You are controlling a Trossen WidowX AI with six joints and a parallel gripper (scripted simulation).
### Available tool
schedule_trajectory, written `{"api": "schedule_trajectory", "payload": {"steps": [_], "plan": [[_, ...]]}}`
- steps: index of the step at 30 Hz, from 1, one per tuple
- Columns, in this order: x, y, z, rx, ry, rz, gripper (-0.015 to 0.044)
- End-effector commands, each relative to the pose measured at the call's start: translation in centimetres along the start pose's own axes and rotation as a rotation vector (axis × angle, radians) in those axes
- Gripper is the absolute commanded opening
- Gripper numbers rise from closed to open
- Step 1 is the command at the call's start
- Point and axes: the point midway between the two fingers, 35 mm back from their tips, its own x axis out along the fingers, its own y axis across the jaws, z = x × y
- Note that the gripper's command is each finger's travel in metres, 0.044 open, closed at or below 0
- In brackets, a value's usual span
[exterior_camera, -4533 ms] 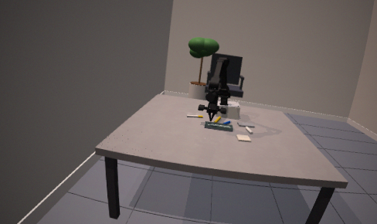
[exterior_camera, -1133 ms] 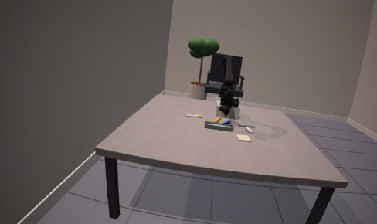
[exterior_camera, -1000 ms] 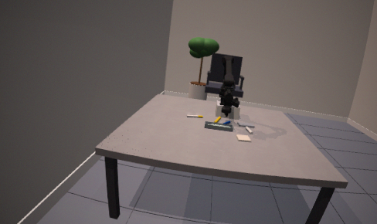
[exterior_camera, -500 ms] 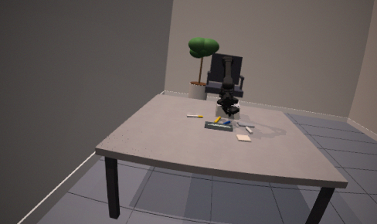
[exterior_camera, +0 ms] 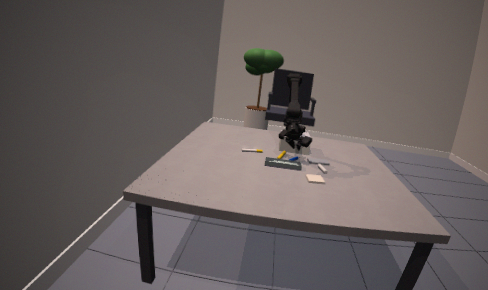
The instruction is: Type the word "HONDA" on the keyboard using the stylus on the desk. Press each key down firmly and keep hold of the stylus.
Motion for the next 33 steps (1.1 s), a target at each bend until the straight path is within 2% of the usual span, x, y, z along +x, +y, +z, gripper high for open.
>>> {"api": "schedule_trajectory", "payload": {"steps": [1,33], "plan": [[0.3,0.0,0.0,-0.009,-0.007,-0.004,0.0150],[2.5,0.0,-1.3,-0.009,-0.007,-0.004,0.0150]]}}
